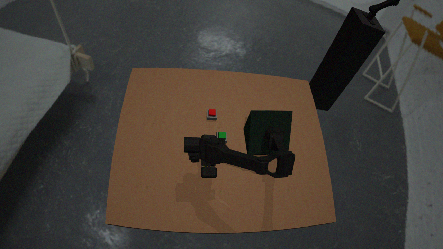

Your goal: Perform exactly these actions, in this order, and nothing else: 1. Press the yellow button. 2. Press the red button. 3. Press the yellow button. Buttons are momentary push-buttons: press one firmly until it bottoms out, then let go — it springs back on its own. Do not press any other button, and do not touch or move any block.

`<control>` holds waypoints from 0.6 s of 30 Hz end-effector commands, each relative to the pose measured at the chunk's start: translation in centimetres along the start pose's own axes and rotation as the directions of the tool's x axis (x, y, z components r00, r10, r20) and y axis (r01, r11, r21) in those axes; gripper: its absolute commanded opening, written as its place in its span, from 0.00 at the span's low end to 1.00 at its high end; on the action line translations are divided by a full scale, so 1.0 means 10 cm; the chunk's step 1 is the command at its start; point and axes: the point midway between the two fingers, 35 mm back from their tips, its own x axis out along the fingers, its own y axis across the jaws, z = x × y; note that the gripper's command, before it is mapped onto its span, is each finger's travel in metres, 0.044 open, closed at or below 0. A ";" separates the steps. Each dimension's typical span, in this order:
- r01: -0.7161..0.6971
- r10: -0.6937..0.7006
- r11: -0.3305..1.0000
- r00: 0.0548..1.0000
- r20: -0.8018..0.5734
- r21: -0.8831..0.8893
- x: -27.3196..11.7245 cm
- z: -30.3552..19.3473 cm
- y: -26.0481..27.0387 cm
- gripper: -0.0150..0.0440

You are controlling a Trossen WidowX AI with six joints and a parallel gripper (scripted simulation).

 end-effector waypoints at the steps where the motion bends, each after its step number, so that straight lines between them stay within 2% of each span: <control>1: -0.003 0.003 1.000 1.000 -0.010 0.007 0.03 -0.02 0.00 0.29; 4: -0.003 0.003 1.000 1.000 -0.010 0.007 0.03 -0.02 0.00 0.29; 8: -0.001 0.001 1.000 1.000 -0.010 0.007 -0.29 -0.01 -0.01 0.29; 13: -0.002 0.002 1.000 1.000 -0.010 0.007 -0.32 -0.01 -0.01 0.29; 15: -0.002 0.002 1.000 1.000 -0.011 0.008 -0.39 -0.05 0.07 0.38; 18: -0.002 0.002 1.000 1.000 -0.012 0.009 -0.69 -0.28 0.40 0.51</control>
